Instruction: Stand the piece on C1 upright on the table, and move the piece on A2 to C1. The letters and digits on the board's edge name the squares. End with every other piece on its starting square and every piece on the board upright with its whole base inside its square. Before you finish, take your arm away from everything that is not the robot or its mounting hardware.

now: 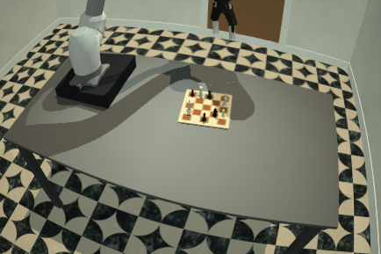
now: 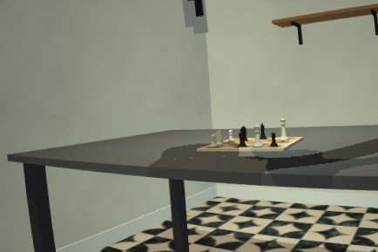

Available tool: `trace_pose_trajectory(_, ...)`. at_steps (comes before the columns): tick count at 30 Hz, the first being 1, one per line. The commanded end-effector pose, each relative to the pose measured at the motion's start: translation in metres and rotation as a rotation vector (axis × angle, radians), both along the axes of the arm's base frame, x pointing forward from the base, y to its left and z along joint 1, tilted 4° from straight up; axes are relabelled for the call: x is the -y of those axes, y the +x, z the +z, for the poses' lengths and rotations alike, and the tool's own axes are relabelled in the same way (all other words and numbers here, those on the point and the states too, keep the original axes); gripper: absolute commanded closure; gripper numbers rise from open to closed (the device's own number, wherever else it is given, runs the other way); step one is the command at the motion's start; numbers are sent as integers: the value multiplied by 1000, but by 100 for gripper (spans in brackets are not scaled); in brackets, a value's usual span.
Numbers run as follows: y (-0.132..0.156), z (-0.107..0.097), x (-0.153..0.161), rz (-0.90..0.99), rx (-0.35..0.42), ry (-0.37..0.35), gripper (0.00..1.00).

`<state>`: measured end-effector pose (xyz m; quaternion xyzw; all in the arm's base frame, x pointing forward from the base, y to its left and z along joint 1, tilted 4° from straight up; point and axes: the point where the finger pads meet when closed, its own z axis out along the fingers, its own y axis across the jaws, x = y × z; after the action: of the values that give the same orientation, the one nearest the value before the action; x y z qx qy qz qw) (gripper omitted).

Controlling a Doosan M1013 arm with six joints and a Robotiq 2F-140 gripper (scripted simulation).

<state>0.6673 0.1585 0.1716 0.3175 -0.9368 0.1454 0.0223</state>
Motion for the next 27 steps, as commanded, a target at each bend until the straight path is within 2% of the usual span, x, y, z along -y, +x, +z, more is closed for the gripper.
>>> trace_pose_trajectory(1,0,0,0,0,0,0,0)
trace_pose_trajectory(19,-1,-4,0,8,-9,-10,0)
trace_pose_trajectory(21,-6,-26,-1,52,-57,-65,0)
trace_pose_trajectory(24,-23,-91,0,203,-212,-250,0)
trace_pose_trajectory(25,-23,-91,0,203,-212,-250,0)
trace_pose_trajectory(26,-30,-115,0,269,-276,-330,0)
trace_pose_trajectory(27,-30,-115,0,269,-276,-330,0)
